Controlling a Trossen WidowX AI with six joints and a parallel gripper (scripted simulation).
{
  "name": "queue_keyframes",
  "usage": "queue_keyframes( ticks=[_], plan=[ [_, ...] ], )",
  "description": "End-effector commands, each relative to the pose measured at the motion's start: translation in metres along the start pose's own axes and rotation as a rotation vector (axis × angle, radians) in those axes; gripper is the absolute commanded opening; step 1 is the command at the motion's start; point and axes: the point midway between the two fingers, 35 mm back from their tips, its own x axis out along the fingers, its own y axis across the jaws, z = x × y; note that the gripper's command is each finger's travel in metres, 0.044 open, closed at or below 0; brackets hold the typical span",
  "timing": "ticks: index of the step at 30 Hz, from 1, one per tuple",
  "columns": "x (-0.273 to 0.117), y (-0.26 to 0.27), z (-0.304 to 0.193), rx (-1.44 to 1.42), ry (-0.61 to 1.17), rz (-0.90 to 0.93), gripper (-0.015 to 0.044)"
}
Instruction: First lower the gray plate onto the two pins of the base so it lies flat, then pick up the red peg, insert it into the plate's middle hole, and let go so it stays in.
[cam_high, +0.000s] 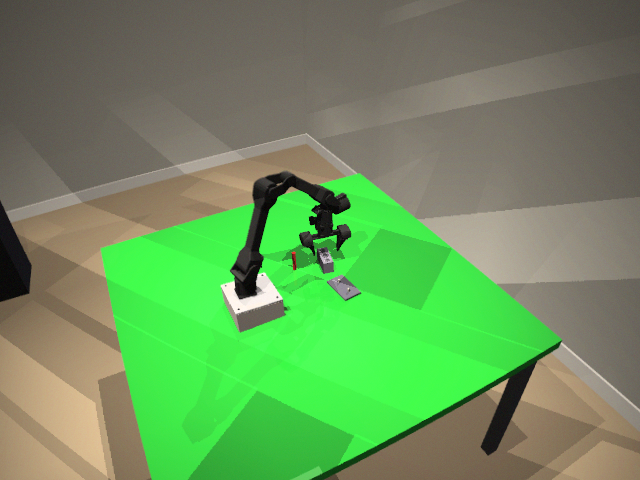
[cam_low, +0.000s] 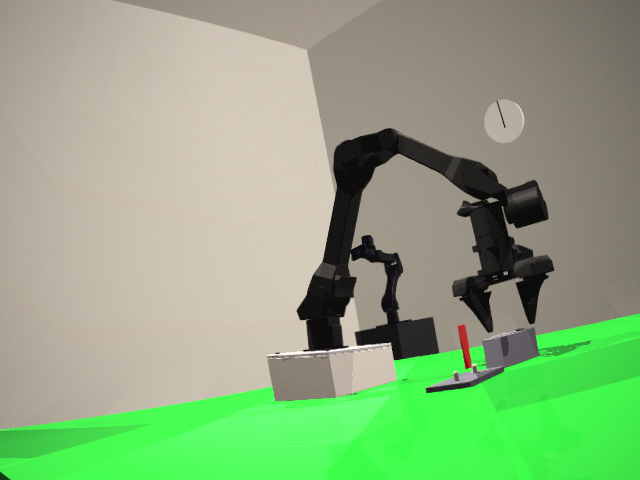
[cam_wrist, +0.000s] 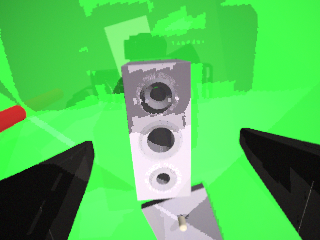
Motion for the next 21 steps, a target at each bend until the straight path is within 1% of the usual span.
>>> queue_keyframes(
  ticks=[1, 21],
  plan=[
    [0.008, 0.002, -0.002, 0.005, 0.009, 0.008, 0.044],
    [0.041, 0.003, -0.003, 0.005, 0.009, 0.008, 0.044]
  ],
)
